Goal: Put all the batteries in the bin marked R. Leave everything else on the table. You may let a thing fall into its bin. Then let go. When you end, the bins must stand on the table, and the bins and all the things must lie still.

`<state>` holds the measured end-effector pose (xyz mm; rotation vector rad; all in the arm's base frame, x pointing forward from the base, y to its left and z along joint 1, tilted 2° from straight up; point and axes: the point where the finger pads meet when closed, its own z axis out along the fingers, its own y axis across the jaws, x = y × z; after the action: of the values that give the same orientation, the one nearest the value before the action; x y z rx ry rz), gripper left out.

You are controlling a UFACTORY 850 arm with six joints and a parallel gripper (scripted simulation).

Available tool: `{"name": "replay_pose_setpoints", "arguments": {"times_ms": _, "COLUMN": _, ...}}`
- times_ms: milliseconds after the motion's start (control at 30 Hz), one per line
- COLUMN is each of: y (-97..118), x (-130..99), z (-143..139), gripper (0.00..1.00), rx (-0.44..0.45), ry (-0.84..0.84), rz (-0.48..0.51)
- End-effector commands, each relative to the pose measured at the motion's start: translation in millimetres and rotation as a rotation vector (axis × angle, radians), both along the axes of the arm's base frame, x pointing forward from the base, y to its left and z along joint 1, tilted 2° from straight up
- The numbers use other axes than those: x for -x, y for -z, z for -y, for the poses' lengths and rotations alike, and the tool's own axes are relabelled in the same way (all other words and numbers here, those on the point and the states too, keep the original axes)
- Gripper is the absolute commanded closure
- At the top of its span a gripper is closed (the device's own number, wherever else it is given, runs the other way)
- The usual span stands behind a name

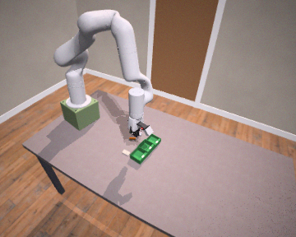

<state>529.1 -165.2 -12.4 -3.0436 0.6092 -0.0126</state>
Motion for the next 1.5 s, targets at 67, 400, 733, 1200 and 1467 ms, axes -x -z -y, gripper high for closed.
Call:
{"name": "replay_pose_setpoints", "arguments": {"times_ms": 67, "y": 35.2, "x": -23.5, "z": 35.3, "gripper": 0.93, "rx": 0.000, "ry": 0.001, "rz": 0.000}}
{"name": "replay_pose_setpoints", "arguments": {"times_ms": 400, "y": 60.0, "x": -38.4, "z": 60.2, "gripper": 0.93, "rx": 0.000, "ry": 0.001, "rz": 0.000}}
{"name": "replay_pose_setpoints", "arguments": {"times_ms": 733, "y": 78.7, "x": -38.7, "z": 59.5, "gripper": 0.93, "rx": 0.000, "ry": 0.001, "rz": 0.000}}
{"name": "replay_pose_setpoints", "arguments": {"times_ms": 1200, "y": 110.7, "x": -39.2, "z": 58.4, "gripper": 0.93, "rx": 0.000, "ry": 0.001, "rz": 0.000}}
{"name": "replay_pose_setpoints", "arguments": {"times_ms": 1467, "y": 119.4, "x": -39.3, "z": 58.0, "gripper": 0.93, "rx": 0.000, "ry": 0.001, "rz": 0.000}}
